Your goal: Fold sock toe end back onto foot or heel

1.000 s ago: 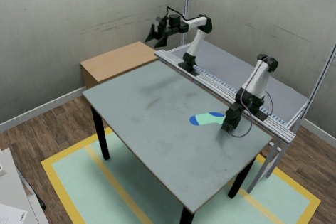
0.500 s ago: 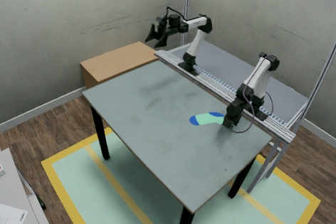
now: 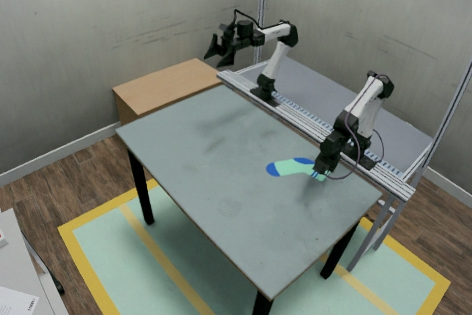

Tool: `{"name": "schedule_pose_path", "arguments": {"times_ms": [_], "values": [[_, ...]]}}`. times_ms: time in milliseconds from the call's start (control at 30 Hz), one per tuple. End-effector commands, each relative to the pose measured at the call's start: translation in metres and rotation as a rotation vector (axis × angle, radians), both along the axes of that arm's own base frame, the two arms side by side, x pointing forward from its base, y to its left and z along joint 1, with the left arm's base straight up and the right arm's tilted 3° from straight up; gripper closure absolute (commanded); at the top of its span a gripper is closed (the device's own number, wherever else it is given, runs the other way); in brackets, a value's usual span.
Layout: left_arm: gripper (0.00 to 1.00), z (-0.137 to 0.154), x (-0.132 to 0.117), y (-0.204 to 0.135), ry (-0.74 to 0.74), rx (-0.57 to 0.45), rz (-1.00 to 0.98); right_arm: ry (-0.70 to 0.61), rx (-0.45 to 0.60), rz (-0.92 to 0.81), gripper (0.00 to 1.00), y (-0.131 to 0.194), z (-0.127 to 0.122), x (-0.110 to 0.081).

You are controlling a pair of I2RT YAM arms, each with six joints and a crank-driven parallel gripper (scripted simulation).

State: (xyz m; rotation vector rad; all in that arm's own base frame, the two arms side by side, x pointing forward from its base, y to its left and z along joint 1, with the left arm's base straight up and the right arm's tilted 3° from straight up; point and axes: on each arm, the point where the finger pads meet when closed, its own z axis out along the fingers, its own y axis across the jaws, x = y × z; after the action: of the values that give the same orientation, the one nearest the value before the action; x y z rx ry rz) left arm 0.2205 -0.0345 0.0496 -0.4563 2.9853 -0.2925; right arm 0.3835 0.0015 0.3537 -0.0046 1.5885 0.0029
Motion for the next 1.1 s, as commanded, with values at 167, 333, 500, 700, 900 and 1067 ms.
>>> {"name": "schedule_pose_path", "arguments": {"times_ms": [167,333,500,700,900,1067], "values": [[0.6,0.027,0.061,0.009,-0.305,0.073,-0.068,-0.018,0.001,-0.005,0.0,-0.001,0.007,-0.001],[0.6,0.055,0.089,0.011,-0.454,0.098,-0.083,-0.018,0.001,-0.005,0.0,-0.001,0.007,-0.001],[0.6,0.079,0.113,0.017,-0.595,0.138,-0.097,-0.018,0.001,-0.005,0.0,-0.001,0.007,-0.001],[0.6,0.121,0.138,0.022,-0.778,0.187,-0.106,-0.018,0.001,-0.005,0.0,-0.001,0.007,-0.001],[0.6,0.15,0.15,0.02,-0.89,0.21,-0.117,-0.018,0.001,-0.005,0.0,-0.001,0.007,-0.001],[0.6,0.185,0.163,0.024,-1.021,0.251,-0.119,-0.018,0.001,-0.005,0.0,-0.001,0.007,-0.001]]}}
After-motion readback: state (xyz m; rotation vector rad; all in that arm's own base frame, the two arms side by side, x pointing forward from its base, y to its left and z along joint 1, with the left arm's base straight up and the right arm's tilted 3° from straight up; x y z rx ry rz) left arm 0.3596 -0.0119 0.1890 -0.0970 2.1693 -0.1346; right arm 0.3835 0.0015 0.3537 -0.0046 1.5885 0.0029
